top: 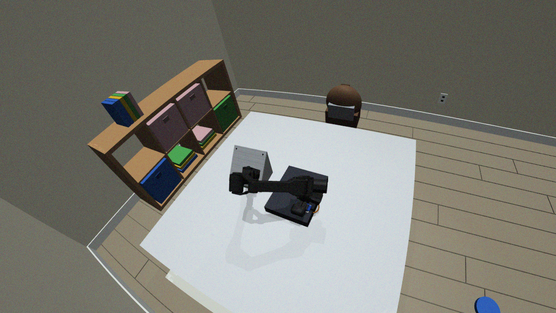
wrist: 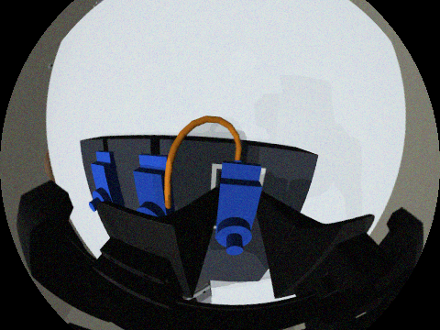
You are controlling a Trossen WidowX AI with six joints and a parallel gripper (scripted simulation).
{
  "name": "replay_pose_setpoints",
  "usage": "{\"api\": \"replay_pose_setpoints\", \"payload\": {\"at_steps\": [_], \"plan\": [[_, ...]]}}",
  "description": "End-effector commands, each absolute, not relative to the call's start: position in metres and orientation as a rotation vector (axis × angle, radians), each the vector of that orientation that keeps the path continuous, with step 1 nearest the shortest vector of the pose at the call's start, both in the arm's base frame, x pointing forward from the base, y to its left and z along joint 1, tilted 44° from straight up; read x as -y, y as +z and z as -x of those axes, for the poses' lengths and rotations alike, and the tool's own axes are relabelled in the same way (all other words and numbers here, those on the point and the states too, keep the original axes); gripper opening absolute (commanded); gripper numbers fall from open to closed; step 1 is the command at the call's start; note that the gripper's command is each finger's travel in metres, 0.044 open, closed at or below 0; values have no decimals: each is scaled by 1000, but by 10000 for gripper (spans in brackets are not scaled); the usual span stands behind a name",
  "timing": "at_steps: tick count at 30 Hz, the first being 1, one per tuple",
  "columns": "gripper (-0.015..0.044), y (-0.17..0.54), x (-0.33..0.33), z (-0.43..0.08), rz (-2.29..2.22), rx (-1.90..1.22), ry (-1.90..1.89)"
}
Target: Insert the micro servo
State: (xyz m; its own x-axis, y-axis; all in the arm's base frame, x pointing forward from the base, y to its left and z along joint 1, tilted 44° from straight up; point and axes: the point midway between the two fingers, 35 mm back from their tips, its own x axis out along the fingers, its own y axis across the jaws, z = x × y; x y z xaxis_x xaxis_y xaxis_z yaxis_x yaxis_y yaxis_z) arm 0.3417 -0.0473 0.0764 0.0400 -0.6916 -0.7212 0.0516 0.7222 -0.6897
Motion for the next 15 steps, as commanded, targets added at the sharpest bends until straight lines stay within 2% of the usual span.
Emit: {"api": "replay_pose_setpoints", "payload": {"at_steps": [1, 5, 12, 15], "plan": [[0, 73, 49, -341, 575, -1432, -616], [0, 71, 52, -341, 575, -1432, -616], [184, 73, 50, -342, 575, -1432, -616], [187, 75, 48, -342, 574, -1432, -615]]}}
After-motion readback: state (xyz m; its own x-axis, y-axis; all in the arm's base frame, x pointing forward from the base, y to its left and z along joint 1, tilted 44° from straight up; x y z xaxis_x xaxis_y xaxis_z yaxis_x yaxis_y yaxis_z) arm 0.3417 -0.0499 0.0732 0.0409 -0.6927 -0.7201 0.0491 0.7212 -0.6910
